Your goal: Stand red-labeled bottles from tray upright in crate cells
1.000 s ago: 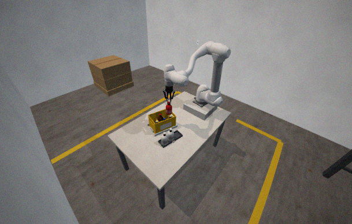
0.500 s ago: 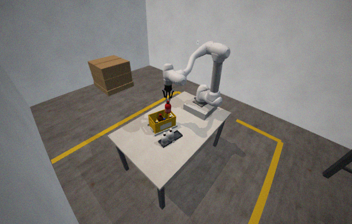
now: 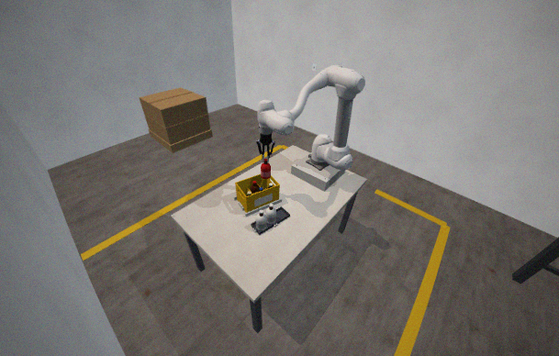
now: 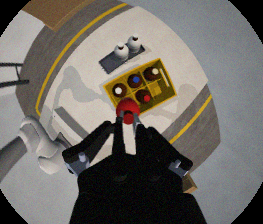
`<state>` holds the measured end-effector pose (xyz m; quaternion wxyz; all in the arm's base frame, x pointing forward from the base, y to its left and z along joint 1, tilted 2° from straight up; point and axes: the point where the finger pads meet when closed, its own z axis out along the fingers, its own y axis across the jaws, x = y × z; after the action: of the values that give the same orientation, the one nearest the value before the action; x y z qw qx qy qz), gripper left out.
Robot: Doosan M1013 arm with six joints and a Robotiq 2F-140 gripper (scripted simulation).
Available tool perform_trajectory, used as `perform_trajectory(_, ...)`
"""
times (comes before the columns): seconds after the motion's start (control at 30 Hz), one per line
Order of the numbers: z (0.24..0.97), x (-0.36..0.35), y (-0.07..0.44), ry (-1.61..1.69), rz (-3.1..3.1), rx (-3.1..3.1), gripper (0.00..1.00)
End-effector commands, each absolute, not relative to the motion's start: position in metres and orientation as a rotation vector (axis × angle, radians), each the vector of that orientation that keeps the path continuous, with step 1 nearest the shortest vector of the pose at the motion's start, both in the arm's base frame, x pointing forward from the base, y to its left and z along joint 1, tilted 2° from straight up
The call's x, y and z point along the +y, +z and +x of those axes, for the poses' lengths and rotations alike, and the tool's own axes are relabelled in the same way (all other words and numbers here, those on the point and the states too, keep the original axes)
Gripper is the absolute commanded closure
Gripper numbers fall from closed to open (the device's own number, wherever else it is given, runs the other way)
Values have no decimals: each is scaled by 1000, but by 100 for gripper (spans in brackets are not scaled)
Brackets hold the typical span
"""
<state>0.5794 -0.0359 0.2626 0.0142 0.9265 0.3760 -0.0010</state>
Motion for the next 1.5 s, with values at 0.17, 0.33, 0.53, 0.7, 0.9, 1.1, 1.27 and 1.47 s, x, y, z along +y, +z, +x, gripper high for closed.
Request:
perform_trajectory(0.17, 578, -41, 263, -3, 2885, 1171, 100)
perform_trajectory(0.33, 578, -44, 263, -3, 2885, 1171, 100)
perform_trajectory(0.53, 577, -47, 263, -3, 2885, 1171, 100)
perform_trajectory(0.7, 577, -48, 263, -3, 2885, 1171, 100)
perform_trajectory(0.9, 576, -50, 263, -3, 2885, 1171, 100)
perform_trajectory(1.1, 576, -51, 263, -3, 2885, 1171, 100)
perform_trajectory(1.27, 576, -51, 263, -3, 2885, 1171, 100)
perform_trajectory(1.47, 576, -51, 263, -3, 2885, 1171, 100)
